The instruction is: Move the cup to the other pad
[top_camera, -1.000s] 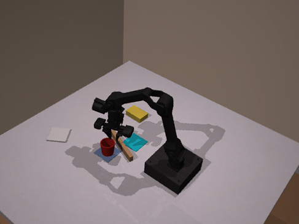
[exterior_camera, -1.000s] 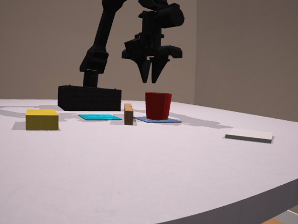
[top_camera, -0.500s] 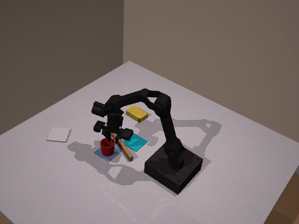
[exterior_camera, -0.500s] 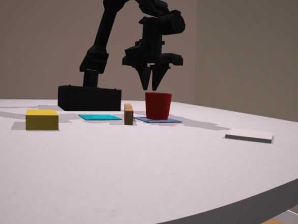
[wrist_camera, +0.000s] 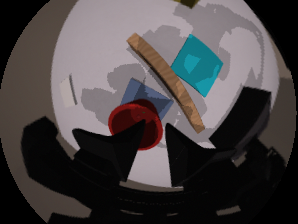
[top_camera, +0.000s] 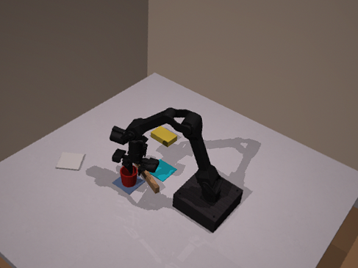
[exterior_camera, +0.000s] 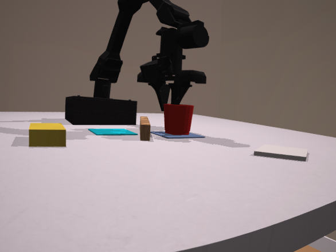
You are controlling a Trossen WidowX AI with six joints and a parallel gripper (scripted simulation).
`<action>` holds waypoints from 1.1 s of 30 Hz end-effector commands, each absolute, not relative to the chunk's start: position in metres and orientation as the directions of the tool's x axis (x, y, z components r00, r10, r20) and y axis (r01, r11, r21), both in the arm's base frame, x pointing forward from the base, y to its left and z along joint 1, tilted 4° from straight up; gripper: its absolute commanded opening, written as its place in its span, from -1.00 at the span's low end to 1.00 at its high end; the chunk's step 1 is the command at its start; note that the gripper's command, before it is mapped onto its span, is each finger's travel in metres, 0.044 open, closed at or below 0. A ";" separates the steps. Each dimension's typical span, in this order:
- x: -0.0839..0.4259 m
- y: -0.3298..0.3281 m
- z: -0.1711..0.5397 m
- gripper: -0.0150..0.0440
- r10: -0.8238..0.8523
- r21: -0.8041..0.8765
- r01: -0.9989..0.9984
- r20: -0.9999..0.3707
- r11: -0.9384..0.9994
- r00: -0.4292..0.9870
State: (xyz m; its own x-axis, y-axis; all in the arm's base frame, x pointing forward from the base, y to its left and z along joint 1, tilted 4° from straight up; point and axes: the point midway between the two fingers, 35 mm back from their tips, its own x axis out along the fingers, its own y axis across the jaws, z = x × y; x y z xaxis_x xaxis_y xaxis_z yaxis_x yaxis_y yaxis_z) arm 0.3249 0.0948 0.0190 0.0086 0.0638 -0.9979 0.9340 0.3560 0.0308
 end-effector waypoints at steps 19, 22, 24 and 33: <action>0.322 0.096 -0.001 -0.17 0.062 0.024 0.934 -0.998 0.356 0.002; 0.322 0.096 -0.001 -0.30 0.062 0.024 0.934 -0.998 0.356 0.002; 0.322 0.096 -0.001 -0.35 0.062 0.024 0.934 -0.998 0.356 0.002; 0.322 0.096 -0.001 -0.49 0.062 0.024 0.934 -0.998 0.356 0.002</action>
